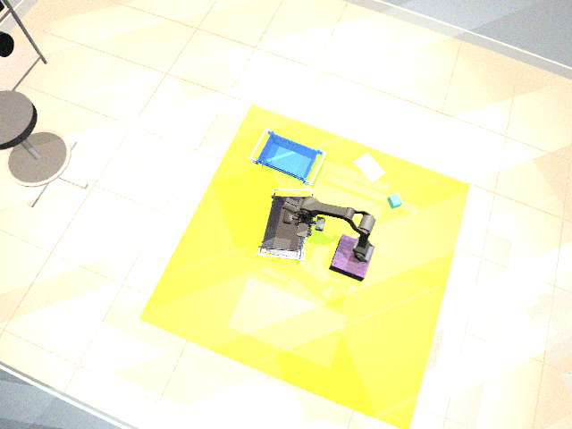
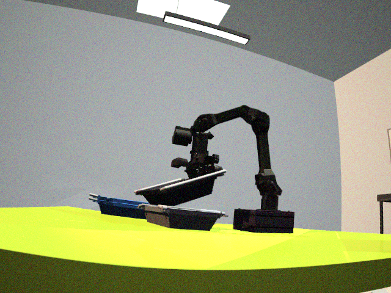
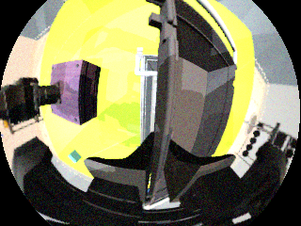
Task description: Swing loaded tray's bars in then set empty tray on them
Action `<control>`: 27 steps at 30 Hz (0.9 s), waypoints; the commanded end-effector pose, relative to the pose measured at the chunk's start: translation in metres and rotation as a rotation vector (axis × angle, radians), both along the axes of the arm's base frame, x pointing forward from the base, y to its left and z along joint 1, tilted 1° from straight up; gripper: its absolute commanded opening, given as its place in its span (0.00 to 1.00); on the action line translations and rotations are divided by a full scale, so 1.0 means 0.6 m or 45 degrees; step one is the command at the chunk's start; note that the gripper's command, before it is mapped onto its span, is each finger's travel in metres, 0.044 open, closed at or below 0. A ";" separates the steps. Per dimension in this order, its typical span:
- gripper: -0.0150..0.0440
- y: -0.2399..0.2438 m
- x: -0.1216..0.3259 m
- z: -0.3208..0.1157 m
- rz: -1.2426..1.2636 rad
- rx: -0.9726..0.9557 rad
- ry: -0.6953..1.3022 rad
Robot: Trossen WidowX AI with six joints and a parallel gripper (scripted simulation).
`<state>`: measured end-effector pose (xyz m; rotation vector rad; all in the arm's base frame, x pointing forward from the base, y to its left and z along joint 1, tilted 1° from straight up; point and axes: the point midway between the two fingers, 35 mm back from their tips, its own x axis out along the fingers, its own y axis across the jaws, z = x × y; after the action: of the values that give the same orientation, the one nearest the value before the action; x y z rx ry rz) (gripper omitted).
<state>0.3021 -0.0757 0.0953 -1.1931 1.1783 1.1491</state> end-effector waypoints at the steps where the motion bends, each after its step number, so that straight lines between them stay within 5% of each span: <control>1: 0.25 0.000 -0.007 -0.009 0.001 -0.001 0.017; 27: 0.25 0.001 -0.018 -0.034 0.001 -0.001 0.017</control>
<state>0.2945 -0.0752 0.0809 -1.1957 1.1748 1.1442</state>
